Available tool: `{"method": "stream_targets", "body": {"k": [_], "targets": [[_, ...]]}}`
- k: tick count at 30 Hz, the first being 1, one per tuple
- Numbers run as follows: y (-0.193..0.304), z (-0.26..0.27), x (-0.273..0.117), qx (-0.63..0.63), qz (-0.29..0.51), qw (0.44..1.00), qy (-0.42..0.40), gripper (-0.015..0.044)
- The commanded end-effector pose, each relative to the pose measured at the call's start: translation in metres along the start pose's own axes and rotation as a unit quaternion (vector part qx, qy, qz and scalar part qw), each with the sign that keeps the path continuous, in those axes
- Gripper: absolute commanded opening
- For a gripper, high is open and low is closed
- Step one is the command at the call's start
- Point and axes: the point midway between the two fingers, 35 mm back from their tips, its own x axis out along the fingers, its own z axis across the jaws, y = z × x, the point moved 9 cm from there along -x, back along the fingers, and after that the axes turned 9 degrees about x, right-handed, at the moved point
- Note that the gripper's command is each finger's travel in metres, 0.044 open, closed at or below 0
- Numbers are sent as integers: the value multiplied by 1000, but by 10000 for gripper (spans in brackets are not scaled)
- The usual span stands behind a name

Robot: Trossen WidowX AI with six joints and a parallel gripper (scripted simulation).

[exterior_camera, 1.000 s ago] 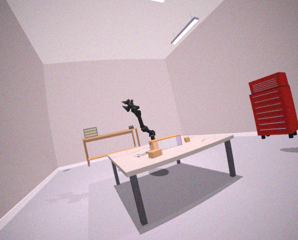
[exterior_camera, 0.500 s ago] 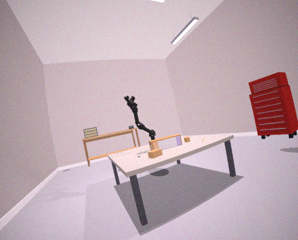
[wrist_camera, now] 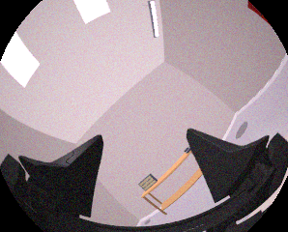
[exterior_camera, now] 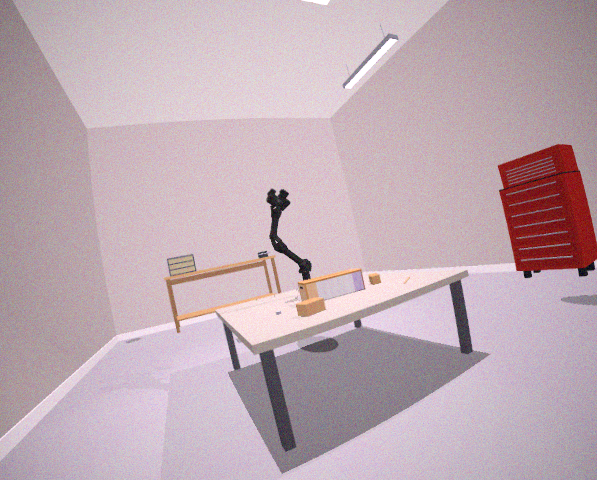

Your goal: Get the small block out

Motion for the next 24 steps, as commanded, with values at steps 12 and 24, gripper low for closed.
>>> {"method": "stream_targets", "body": {"k": [12,24], "targets": [[-98,-142,35,-147,-194,927,284,400],[-192,-239,-19,-237,-266,770,530,400]]}}
